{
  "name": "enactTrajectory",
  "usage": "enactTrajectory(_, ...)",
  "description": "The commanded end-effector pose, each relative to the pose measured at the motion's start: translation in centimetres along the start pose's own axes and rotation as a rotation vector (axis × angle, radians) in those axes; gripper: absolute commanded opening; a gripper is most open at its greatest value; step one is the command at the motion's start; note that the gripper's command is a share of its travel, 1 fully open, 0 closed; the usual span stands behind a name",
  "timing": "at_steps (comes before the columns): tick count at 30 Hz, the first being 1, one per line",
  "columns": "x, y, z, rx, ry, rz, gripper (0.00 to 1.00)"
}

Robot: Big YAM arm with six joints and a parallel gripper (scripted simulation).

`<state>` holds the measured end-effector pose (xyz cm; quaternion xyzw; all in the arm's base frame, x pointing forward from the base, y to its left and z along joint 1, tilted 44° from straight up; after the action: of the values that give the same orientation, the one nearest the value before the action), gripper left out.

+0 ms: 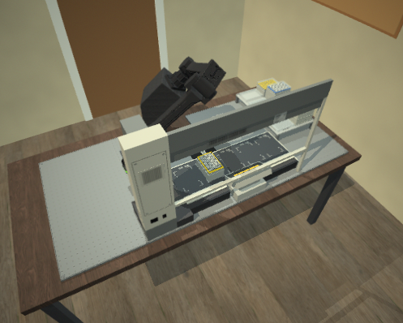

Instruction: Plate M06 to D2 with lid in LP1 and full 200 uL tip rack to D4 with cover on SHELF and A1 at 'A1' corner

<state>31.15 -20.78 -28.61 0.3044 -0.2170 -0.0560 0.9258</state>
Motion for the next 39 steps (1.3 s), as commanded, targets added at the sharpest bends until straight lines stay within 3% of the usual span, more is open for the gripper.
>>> enactTrajectory(1,0.5,-0.5,1.7,-0.014,-0.019,0.007,1.00)
enactTrajectory(39,0.4,-0.5,7.4,-0.016,-0.018,0.009,1.00)
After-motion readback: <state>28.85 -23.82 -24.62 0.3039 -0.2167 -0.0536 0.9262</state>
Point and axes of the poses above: the point where the finger pads meet when closed, its own z axis back along the fingers, its own y axis across the jaws, x = y × z, the point moved 5 cm from there along z, back along the fingers
